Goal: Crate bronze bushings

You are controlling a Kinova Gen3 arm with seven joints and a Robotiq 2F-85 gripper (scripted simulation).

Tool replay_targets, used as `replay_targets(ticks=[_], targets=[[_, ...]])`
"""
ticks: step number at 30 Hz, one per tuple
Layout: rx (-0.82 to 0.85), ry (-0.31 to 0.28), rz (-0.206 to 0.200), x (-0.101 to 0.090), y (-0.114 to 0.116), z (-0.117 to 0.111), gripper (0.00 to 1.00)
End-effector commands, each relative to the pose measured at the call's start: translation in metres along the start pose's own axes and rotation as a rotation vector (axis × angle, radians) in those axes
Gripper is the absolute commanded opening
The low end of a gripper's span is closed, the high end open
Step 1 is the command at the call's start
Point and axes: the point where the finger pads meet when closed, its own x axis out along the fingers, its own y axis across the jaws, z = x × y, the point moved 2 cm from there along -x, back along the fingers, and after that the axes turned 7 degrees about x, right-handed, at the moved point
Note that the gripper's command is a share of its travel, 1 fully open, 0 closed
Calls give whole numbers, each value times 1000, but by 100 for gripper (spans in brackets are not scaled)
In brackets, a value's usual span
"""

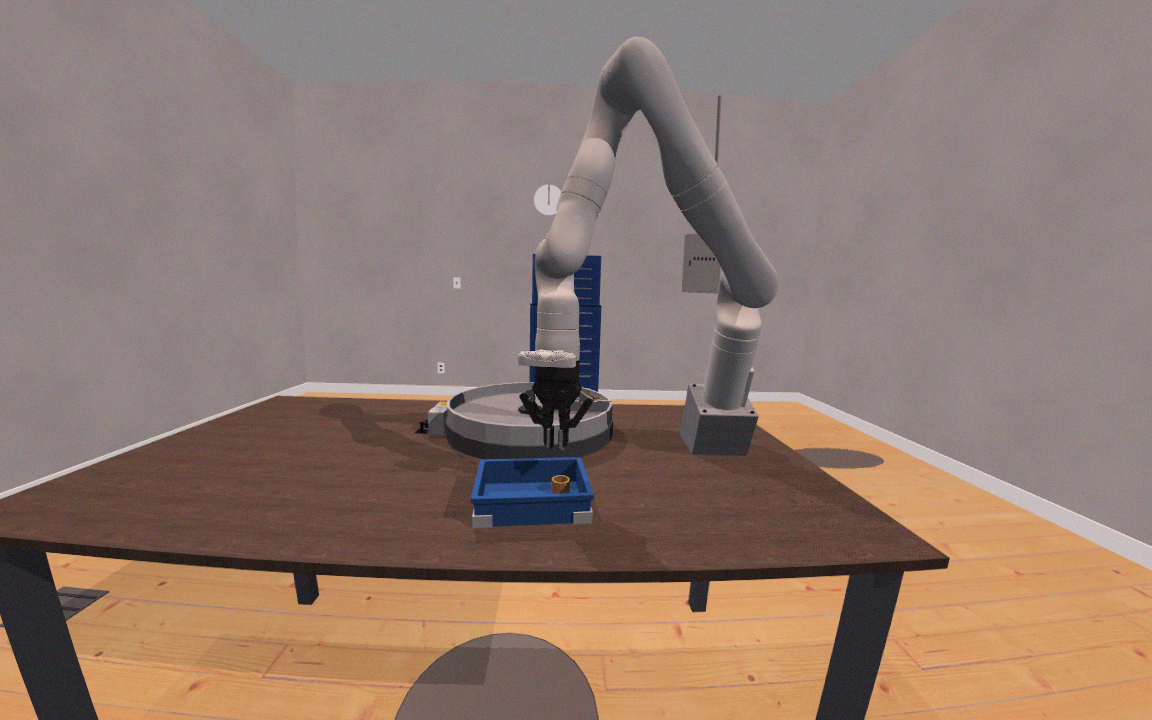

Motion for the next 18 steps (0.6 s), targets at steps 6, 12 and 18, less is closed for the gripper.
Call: replay_targets(ticks=[6,12,18], targets=[[0,1,3,-41,1,0,16],[0,1,3,-51,1,0,16],[0,1,3,-51,1,0,16]])
